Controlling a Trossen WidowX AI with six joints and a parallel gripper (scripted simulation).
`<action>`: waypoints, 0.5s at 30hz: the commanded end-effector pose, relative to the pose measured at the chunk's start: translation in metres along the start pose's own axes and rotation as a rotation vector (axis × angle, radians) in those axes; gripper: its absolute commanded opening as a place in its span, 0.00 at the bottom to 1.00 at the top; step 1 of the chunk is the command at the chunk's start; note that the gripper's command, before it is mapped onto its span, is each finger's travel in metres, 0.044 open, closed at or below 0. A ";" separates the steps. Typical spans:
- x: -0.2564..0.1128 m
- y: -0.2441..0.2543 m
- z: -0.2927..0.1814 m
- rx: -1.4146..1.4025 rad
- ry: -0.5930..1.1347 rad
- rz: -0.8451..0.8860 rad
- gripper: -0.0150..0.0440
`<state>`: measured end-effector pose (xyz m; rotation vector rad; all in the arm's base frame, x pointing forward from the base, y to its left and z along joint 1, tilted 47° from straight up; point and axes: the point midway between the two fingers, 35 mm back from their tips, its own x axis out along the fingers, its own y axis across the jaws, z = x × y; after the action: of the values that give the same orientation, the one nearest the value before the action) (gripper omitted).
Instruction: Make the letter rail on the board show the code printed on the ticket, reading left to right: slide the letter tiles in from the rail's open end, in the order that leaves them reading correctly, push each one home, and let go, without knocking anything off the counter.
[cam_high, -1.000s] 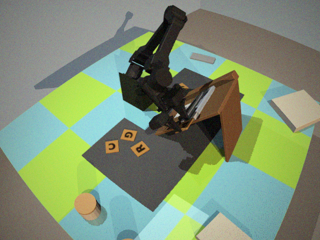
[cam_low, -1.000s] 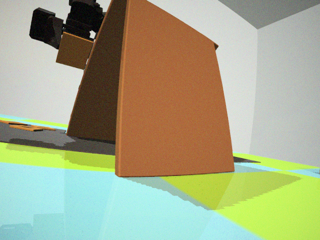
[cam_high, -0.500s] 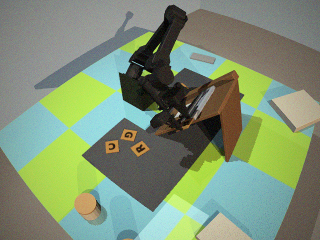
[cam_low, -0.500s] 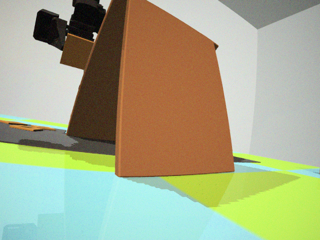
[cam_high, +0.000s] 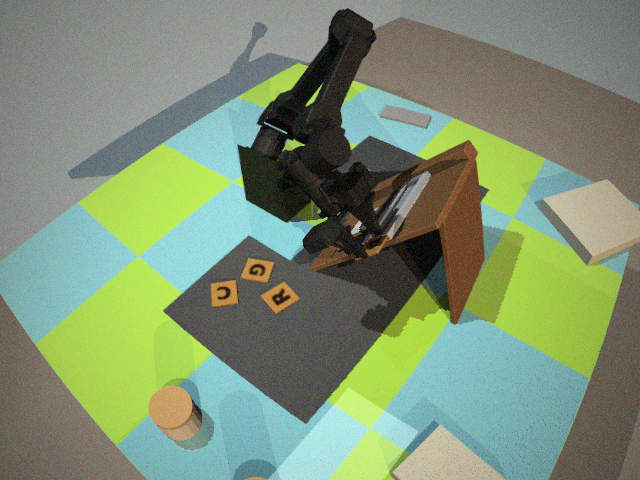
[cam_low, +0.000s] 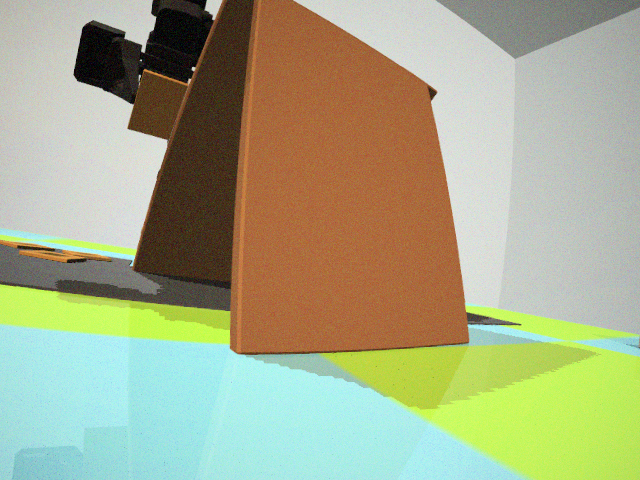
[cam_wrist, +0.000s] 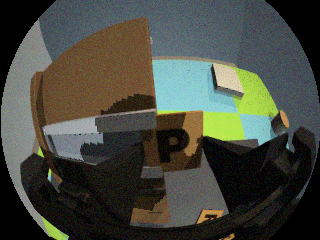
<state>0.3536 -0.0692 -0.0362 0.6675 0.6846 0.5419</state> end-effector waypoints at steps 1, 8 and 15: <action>0.000 0.003 -0.003 0.008 0.003 -0.004 0.25; 0.000 0.006 -0.003 0.008 0.003 -0.004 0.25; 0.000 0.010 -0.003 0.008 0.003 -0.003 0.25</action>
<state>0.3519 -0.0641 -0.0310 0.6680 0.6848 0.5421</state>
